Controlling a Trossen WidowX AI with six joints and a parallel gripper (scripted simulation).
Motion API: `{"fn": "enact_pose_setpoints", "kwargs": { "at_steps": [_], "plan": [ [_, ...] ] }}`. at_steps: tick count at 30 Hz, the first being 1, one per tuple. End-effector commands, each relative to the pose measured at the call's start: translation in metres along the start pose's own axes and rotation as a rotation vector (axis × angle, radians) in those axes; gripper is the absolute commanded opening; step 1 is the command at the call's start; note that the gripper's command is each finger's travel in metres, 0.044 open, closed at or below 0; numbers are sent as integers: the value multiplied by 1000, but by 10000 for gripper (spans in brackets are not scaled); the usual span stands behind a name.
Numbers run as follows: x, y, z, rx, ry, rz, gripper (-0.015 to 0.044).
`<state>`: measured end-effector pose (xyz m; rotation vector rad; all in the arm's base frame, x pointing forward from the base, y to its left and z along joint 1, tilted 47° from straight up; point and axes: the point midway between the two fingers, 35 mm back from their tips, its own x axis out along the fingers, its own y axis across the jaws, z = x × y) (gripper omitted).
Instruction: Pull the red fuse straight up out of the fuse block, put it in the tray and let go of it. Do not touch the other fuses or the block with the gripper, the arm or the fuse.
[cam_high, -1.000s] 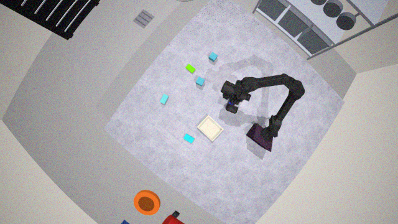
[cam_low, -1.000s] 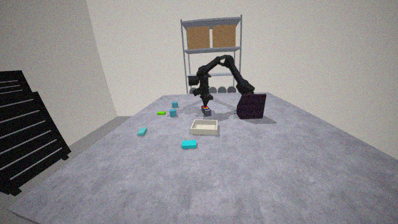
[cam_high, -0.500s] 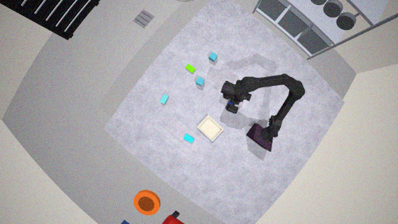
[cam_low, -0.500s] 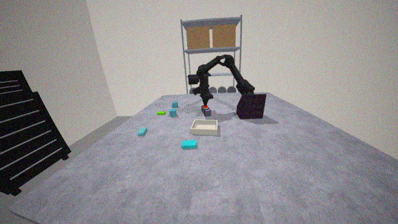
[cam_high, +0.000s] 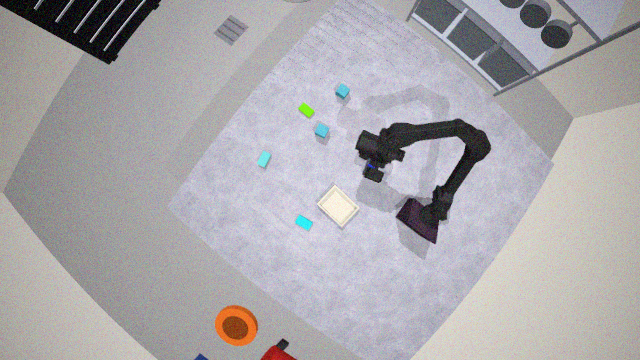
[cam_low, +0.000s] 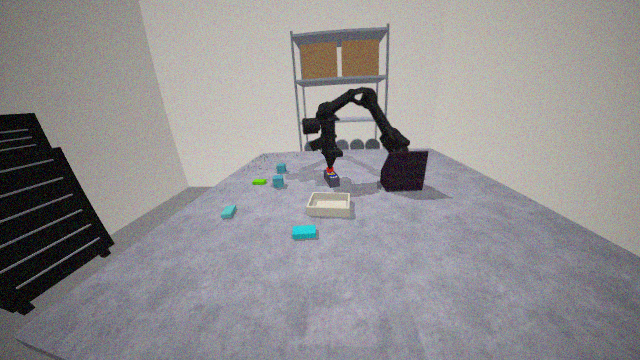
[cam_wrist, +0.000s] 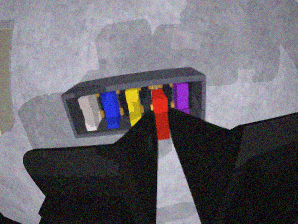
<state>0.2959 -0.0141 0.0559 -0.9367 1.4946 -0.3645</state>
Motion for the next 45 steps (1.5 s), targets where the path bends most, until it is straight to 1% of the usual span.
{"fn": "enact_pose_setpoints", "kwargs": {
  "at_steps": [1,28,41,45],
  "plan": [
    [-3,0,1,7,-2,4,0],
    [-16,0,0,5,-1,2,0],
    [-37,0,0,4,-1,3,0],
    [-38,1,0,4,-1,3,0]
  ]
}}
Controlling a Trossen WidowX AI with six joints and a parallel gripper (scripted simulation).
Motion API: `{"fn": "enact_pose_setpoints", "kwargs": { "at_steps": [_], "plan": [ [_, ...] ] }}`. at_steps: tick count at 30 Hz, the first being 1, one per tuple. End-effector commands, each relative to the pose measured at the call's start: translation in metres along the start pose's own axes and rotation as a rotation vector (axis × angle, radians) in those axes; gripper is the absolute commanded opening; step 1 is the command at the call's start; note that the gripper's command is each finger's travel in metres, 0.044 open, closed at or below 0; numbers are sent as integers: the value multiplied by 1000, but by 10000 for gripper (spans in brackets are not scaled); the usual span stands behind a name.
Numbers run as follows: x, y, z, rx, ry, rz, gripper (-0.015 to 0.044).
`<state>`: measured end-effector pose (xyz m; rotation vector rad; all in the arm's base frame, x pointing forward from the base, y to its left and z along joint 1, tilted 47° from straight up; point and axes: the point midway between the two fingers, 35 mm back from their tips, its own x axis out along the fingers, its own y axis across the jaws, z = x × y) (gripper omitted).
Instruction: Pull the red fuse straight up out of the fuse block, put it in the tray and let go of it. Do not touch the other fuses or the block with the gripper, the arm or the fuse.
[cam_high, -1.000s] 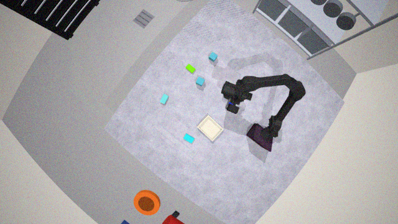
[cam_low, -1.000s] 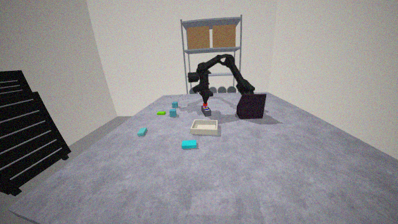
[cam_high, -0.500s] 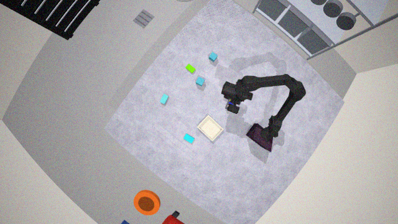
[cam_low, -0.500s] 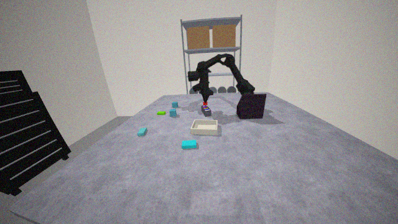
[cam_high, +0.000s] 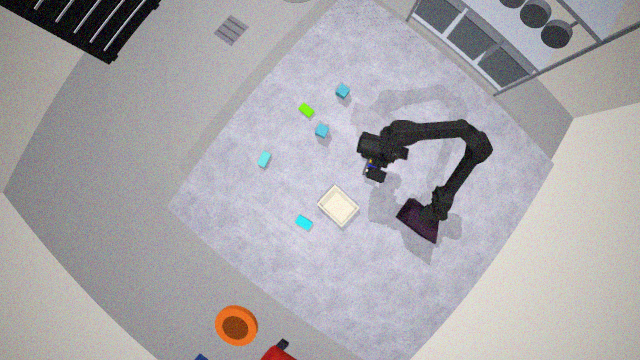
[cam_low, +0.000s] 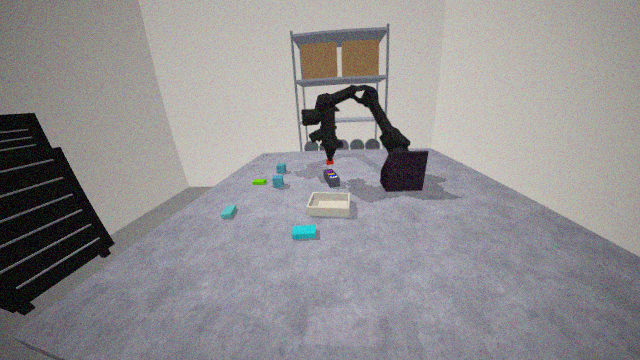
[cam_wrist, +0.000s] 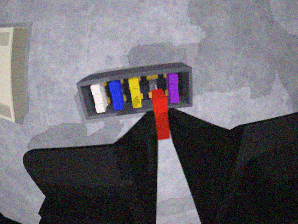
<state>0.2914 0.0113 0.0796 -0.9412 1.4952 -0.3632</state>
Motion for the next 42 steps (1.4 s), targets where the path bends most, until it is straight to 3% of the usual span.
{"fn": "enact_pose_setpoints", "kwargs": {
  "at_steps": [1,22,42],
  "plan": [
    [-3,2,3,8,-2,6,0],
    [-13,106,55,5,-13,28,0],
    [-7,222,67,11,-7,16,0]
  ]
}}
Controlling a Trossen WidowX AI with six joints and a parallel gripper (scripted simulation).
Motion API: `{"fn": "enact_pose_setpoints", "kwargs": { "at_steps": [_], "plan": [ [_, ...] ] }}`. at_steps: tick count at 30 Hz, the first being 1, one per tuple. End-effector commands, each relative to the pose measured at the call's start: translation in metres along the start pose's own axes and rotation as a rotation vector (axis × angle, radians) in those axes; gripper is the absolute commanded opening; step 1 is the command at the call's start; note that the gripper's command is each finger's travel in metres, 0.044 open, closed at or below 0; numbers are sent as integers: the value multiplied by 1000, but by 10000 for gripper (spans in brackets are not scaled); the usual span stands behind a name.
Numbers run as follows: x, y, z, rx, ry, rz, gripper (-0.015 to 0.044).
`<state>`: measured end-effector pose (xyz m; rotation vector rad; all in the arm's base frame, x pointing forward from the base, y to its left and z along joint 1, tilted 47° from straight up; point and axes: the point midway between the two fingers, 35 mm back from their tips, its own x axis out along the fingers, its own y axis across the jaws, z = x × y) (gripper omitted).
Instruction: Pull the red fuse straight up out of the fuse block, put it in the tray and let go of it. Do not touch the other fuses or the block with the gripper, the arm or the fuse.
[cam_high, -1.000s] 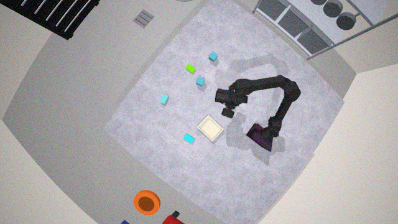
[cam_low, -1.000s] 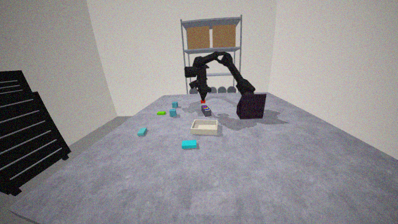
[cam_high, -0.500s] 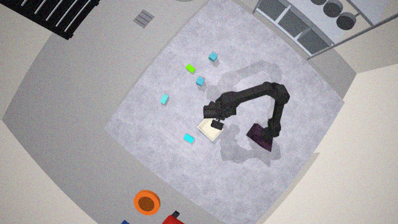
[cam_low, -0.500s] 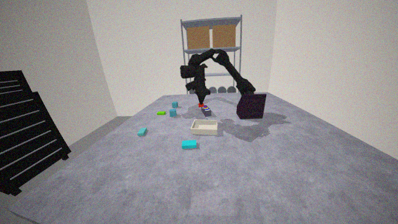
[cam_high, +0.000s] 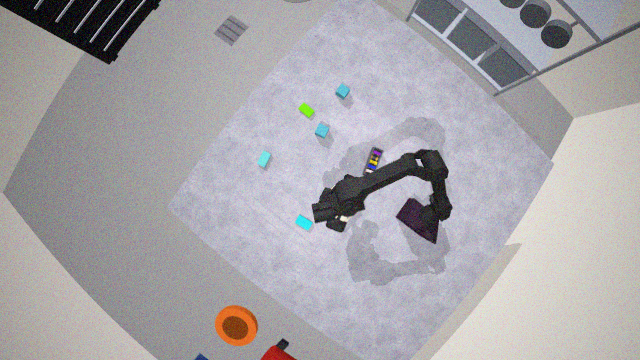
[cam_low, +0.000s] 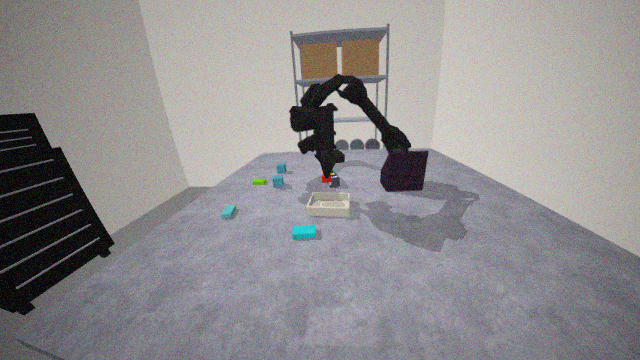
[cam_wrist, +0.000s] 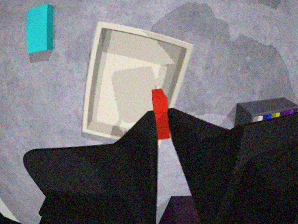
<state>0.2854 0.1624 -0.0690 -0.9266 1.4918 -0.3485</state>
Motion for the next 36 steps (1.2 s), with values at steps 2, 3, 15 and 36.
{"fn": "enact_pose_setpoints", "kwargs": {
  "at_steps": [2,3,15,36],
  "plan": [
    [4,25,0,8,4,-1,0],
    [4,25,0,8,4,-1,0],
    [18,25,0,8,4,-1,0],
    [44,24,0,8,4,-3,0]
  ]
}}
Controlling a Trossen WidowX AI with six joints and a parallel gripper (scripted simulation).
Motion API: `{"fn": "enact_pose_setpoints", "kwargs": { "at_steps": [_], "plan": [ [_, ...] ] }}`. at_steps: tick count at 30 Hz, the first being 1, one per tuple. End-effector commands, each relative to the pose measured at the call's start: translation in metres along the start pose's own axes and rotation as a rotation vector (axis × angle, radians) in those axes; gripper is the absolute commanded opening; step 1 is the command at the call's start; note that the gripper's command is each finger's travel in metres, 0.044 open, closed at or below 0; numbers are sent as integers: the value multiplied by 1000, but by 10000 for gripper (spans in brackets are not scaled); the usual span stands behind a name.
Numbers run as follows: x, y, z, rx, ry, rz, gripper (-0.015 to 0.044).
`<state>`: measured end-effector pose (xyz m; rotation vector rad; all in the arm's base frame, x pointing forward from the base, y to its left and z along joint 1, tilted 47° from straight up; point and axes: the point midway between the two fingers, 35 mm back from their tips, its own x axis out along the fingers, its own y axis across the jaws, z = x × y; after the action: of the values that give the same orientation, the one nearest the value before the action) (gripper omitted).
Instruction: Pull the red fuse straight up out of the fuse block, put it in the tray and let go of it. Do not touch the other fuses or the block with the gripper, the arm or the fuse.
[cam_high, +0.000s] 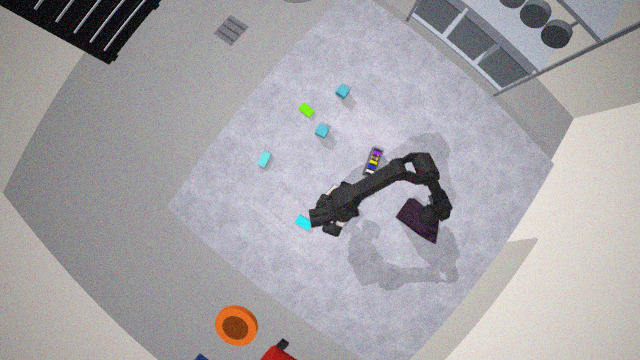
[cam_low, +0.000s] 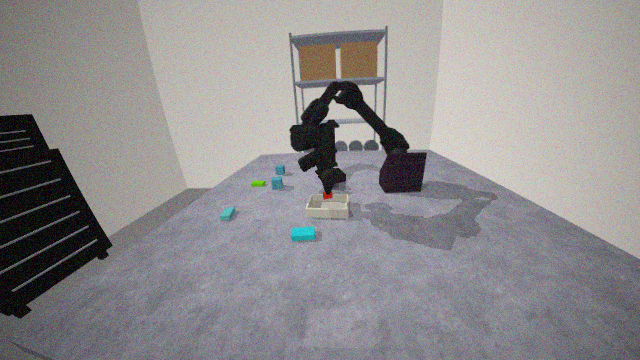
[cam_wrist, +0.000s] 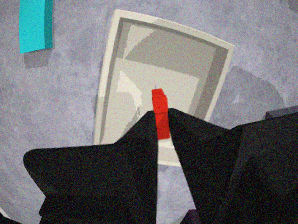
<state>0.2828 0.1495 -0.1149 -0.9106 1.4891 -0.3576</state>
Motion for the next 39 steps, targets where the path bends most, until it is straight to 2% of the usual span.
{"fn": "enact_pose_setpoints", "kwargs": {
  "at_steps": [1,14,18,39],
  "plan": [
    [3,-1,-2,-8,3,-7,0],
    [-2,0,0,-1,1,0,330],
    [-37,0,-2,-8,3,-5,330],
    [-36,0,-2,-14,-1,-9,330]
  ]
}}
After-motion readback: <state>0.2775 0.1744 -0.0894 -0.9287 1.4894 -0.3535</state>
